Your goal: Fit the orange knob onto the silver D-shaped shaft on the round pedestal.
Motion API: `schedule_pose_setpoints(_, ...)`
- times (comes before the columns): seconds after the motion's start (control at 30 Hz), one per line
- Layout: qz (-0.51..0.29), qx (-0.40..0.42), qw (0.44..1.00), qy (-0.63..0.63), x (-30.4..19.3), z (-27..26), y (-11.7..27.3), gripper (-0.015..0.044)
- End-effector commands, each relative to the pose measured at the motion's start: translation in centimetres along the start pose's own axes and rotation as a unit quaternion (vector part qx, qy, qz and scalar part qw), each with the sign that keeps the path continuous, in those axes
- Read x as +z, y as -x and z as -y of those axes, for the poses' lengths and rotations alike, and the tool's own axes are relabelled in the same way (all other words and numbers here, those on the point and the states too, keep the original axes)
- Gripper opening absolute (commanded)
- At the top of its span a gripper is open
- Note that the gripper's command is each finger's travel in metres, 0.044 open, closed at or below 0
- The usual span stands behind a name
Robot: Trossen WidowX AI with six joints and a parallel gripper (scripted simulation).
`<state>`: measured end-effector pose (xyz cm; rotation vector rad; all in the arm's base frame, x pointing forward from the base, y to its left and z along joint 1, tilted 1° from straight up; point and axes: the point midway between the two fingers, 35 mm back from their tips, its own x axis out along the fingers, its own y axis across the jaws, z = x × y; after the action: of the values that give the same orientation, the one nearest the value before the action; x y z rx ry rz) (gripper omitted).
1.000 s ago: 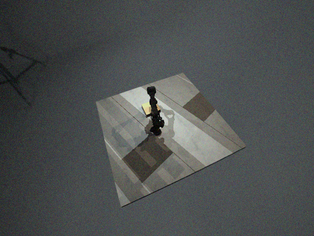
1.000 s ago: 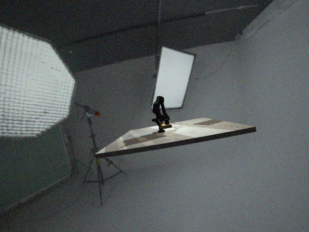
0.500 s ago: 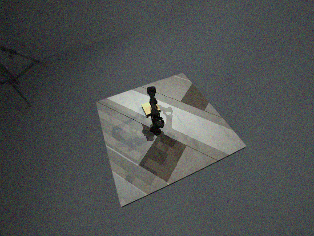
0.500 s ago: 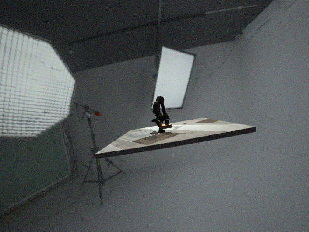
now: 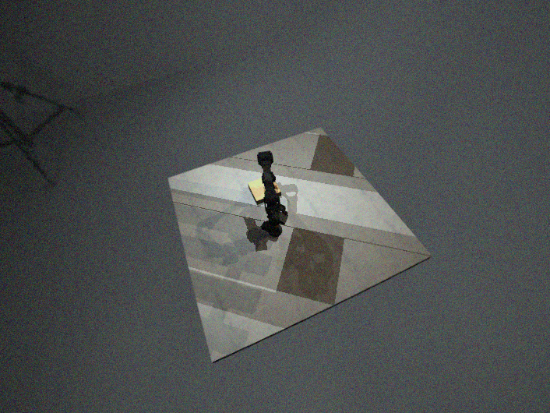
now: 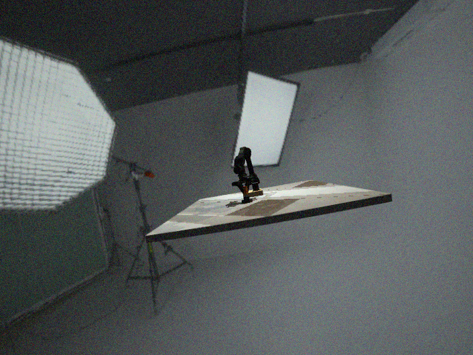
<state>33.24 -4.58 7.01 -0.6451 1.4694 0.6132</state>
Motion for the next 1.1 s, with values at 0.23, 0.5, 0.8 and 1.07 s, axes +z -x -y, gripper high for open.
schedule_pose_setpoints(0.23, -0.001, -0.001, 0.997, -0.071, -0.07, -0.08, -0.31, 0.0000)
schedule_pose_setpoints(0.5, -0.001, -0.001, 0.997, -0.071, -0.04, -0.01, -0.35, 0.0000)
schedule_pose_setpoints(0.8, -0.001, -0.001, 0.997, -0.071, -0.04, 0.00, 0.02, 0.0000)
schedule_pose_setpoints(1.07, -0.001, -0.001, 0.988, -0.155, -0.05, -0.01, -0.02, 0.0000)
